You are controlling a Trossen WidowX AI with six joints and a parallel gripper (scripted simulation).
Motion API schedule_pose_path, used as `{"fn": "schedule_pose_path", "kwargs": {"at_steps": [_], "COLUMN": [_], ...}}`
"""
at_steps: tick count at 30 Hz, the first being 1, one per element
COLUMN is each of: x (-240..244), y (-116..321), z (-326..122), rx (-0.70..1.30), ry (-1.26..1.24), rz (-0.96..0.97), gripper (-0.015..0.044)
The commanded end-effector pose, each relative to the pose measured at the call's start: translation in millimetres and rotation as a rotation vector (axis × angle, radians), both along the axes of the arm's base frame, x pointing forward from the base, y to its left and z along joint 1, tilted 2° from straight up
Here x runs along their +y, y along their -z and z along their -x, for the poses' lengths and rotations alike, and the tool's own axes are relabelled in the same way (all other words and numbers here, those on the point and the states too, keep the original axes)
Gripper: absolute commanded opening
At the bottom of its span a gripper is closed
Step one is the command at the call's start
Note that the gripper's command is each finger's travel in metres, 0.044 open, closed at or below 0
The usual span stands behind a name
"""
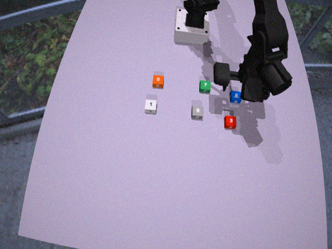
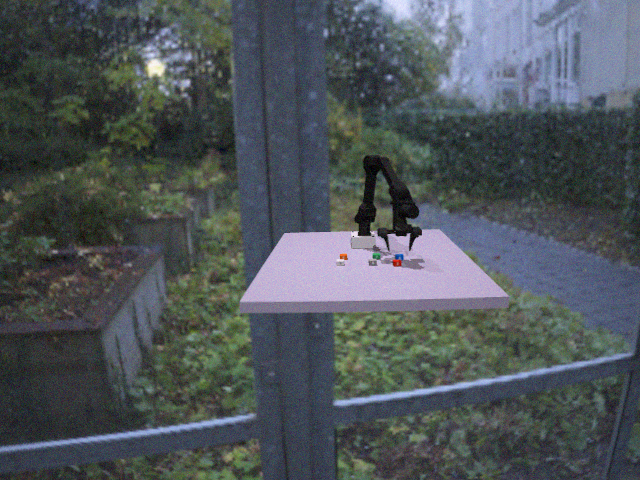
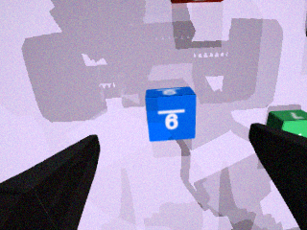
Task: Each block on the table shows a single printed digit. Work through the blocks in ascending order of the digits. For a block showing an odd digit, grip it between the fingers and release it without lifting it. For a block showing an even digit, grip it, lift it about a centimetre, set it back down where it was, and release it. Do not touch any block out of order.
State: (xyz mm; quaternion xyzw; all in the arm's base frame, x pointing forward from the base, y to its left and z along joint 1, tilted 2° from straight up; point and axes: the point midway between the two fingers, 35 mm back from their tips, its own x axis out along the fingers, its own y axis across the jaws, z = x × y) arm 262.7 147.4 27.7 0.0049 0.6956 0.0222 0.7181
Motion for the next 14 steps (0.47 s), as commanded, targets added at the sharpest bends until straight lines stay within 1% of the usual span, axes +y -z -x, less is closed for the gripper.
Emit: {"fn": "schedule_pose_path", "kwargs": {"at_steps": [1,3,7,9,14], "x": [0,7,44,55,56], "y": [-8,-17,-70,-89,-91], "z": [-1,0,17,25,27], "rx": [-0.006,-0.005,-0.004,-0.003,-0.003], "ry": [0.004,0.004,0.004,0.004,0.004], "rz": [0.001,0.000,-0.003,-0.005,-0.005], "gripper": [0.0400,0.0400,0.0400,0.0400,0.0400]}}
